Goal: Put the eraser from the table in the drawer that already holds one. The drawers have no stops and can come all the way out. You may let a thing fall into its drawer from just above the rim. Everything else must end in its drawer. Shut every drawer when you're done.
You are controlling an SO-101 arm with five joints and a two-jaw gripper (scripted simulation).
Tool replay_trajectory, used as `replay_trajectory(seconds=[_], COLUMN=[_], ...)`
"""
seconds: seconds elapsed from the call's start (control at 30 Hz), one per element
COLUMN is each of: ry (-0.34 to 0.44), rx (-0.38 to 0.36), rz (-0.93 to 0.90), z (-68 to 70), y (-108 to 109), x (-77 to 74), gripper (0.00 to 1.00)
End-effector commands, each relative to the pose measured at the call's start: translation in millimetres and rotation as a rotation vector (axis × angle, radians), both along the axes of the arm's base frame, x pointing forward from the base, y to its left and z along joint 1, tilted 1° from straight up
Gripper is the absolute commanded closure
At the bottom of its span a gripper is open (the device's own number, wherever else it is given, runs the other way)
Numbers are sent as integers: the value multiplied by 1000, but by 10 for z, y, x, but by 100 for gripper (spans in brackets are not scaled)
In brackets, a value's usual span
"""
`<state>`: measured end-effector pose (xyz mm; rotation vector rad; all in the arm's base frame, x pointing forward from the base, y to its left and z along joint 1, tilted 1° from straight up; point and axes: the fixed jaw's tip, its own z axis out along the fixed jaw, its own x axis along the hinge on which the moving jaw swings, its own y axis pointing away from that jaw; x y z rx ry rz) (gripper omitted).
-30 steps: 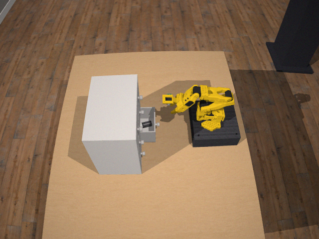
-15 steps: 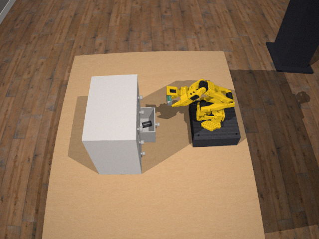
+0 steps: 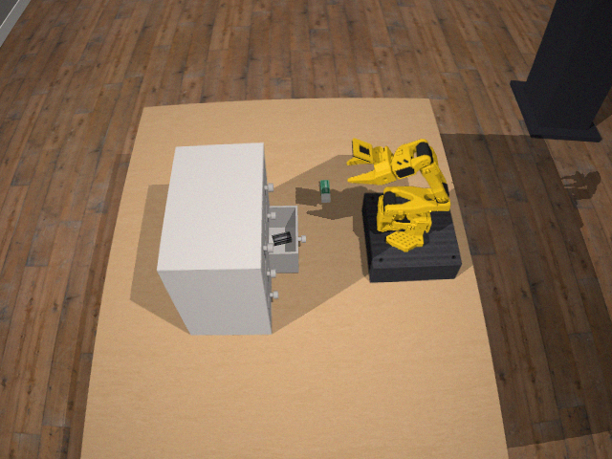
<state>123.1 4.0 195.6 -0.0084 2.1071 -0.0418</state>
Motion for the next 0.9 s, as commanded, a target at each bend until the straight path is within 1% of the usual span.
replay_trajectory(seconds=[0.0, 0.27, 0.5, 0.77, 0.83, 0.87], ry=[-3, -3, -4, -4, -4, -4], rx=[5, 5, 5, 4, 4, 4], rz=[-11, -11, -241, -503, -503, -535], z=[15, 15, 15, 15, 15, 15], y=[-11, -11, -287, -587, -587, -622], x=[-17, -17, -42, -147, -147, -165], gripper=[74, 73, 73, 73, 73, 73])
